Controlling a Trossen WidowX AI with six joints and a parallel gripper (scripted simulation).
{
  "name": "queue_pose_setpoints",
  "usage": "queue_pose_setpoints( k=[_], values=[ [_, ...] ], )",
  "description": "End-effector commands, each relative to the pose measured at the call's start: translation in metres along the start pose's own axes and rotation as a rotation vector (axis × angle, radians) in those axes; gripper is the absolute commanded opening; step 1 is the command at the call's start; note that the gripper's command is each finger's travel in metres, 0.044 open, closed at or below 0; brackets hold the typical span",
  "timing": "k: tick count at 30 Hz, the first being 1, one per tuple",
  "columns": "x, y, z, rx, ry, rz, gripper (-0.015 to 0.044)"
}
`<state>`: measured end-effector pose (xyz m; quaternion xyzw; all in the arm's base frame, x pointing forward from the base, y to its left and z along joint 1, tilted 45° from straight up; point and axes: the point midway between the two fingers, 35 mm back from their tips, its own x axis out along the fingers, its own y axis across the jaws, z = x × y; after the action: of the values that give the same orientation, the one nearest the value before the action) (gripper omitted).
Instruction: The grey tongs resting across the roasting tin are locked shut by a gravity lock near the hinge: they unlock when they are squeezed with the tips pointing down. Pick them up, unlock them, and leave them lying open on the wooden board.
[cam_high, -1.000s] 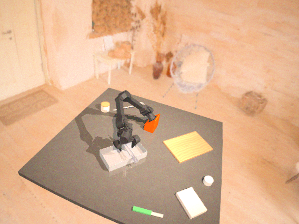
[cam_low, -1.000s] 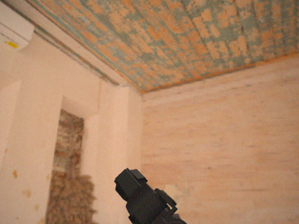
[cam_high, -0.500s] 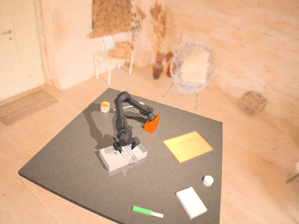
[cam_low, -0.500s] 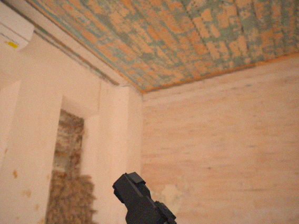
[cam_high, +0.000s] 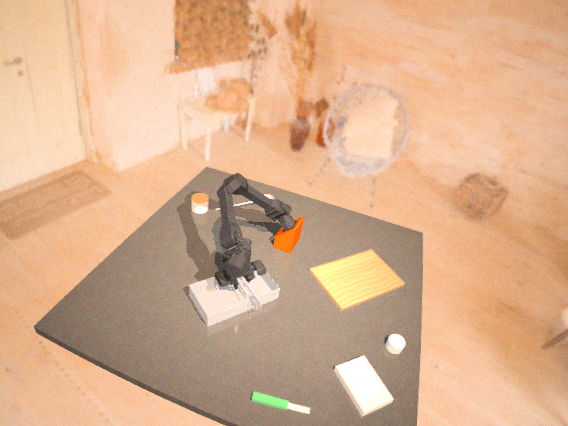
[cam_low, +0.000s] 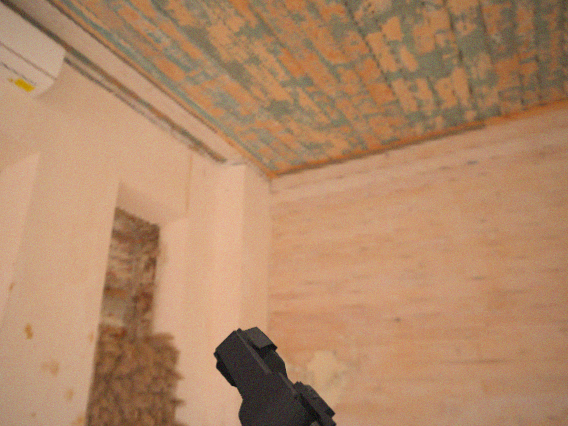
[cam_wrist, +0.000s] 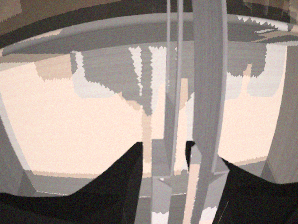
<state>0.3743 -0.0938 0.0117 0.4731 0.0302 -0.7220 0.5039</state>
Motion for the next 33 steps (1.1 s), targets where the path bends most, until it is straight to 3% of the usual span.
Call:
queue_pose_setpoints(
  k=[1,13,19,20,23,28,33],
  values=[
    [0.0,0.0,0.0,0.002,0.0,0.001,0.0111],
    [0.0,0.0,0.0,0.002,0.0,0.001,0.0031],
    [-0.003,0.001,0.0,0.002,0.001,0.001,-0.0126],
    [-0.008,0.001,-0.001,0.001,0.001,0.0,-0.015],
    [-0.035,0.003,-0.005,-0.001,0.005,-0.002,-0.015],
    [-0.116,0.0,-0.003,-0.005,0.001,-0.001,-0.015],
    [-0.128,-0.001,-0.001,-0.005,-0.001,0.0,-0.015]
  ],
)
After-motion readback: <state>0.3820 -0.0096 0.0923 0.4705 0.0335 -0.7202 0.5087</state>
